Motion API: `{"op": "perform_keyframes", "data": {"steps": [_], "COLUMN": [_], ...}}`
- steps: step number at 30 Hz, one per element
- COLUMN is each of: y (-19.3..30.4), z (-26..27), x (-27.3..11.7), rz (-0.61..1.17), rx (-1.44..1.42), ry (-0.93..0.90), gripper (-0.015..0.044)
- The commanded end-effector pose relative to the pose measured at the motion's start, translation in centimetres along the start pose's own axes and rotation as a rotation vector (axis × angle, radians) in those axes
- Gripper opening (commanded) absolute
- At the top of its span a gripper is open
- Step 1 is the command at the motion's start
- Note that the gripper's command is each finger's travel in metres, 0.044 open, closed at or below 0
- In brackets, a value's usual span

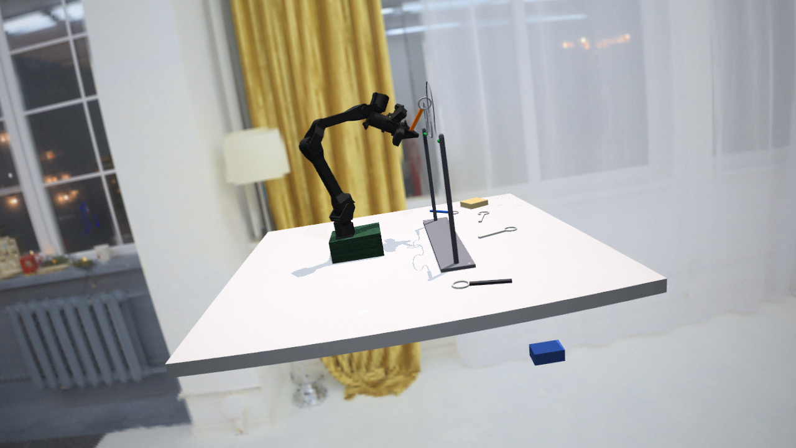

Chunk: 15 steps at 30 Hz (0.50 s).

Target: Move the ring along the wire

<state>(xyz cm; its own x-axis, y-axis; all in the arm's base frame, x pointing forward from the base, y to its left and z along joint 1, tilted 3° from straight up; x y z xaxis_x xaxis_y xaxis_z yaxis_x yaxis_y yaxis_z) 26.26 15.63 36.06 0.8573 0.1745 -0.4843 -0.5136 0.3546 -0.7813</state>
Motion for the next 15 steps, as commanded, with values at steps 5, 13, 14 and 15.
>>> {"op": "perform_keyframes", "data": {"steps": [5,13,14,15], "y": [0.1,0.0,0.0,0.0], "z": [-0.8,-1.7,-1.8,-2.0], "x": [0.2,0.3,0.3,0.3], "rz": [-0.013,-0.027,-0.029,-0.031], "rx": [-0.152,-0.307,-0.326,-0.345], "ry": [0.087,0.174,0.184,0.195], "gripper": [-0.0150,-0.0150,-0.0150,-0.0150]}}
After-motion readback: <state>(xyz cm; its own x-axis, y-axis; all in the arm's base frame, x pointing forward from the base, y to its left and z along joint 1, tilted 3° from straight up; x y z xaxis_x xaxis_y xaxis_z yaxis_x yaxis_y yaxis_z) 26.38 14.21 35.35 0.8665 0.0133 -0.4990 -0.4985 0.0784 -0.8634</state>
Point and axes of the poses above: the point midway between the two fingers, 35 mm back from their tips, its own x axis out along the fingers, its own z axis across the jaws, y = z × x, the point moved 5 cm from there along -x, back along the fingers, and after that the axes turned 4 degrees about -x, right-handed, at the moved point
